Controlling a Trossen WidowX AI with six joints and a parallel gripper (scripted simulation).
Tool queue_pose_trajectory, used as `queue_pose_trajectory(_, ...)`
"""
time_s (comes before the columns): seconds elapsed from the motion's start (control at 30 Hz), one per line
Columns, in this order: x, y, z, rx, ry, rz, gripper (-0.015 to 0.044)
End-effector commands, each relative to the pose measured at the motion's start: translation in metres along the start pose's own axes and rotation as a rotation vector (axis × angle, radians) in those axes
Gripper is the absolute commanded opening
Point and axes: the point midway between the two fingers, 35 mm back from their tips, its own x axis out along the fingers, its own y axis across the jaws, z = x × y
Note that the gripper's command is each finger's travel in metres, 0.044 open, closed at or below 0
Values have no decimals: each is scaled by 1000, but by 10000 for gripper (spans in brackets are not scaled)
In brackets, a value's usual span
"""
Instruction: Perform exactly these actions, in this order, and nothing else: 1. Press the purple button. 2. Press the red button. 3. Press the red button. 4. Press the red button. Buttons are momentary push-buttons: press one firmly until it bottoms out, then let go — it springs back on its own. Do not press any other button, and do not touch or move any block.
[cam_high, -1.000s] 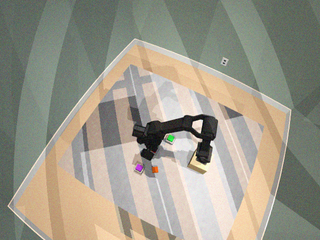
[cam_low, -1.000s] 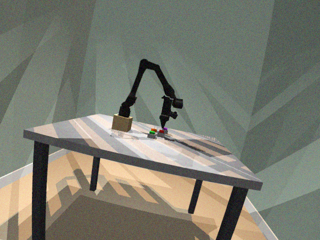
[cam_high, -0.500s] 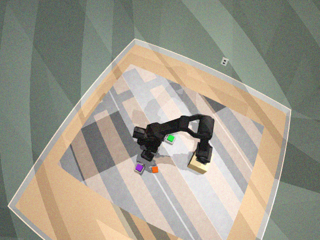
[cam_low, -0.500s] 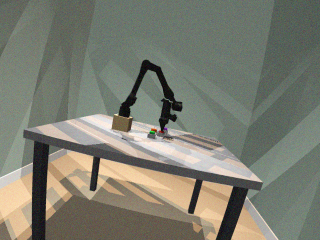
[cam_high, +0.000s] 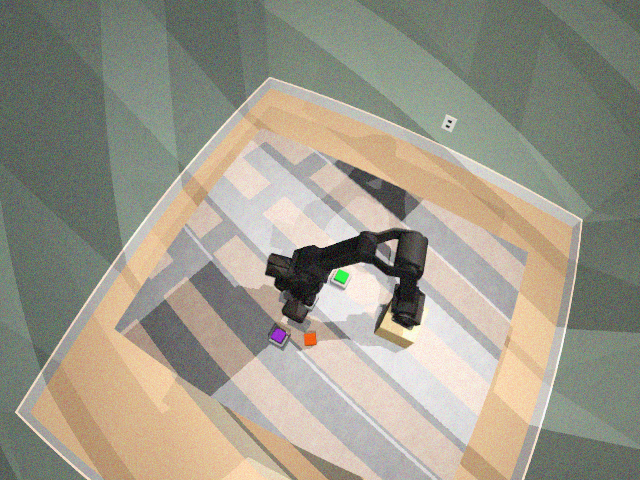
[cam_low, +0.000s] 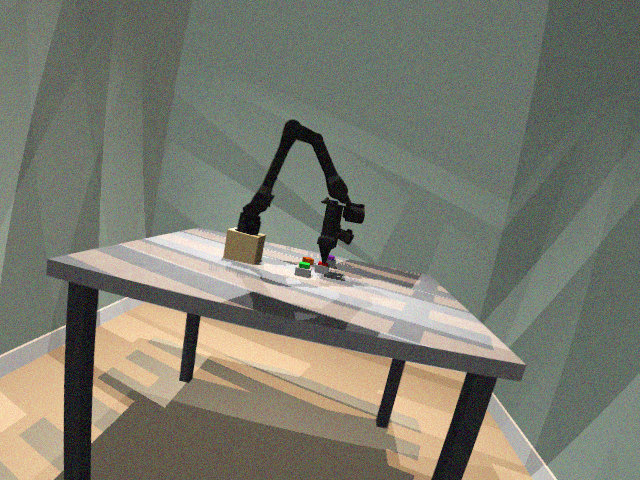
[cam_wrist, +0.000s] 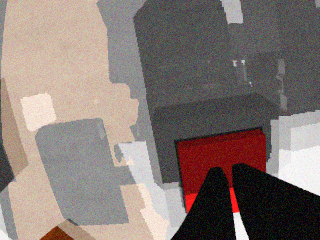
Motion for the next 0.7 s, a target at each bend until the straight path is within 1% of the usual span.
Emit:
queue_pose_trajectory(0.0,1,0,-1,-5,6,3,20)
queue_pose_trajectory(0.07,-3,0,0,0,1,0,20)
queue_pose_trajectory(0.17,-30,0,-1,-4,5,3,20)
queue_pose_trajectory(0.33,-33,0,-1,-5,6,3,20)
queue_pose_trajectory(0.43,-41,21,0,-5,6,5,99)
queue_pose_trajectory(0.53,-60,64,-3,-4,7,8,178)
queue_pose_trajectory(0.67,-86,118,-19,-4,8,13,283)
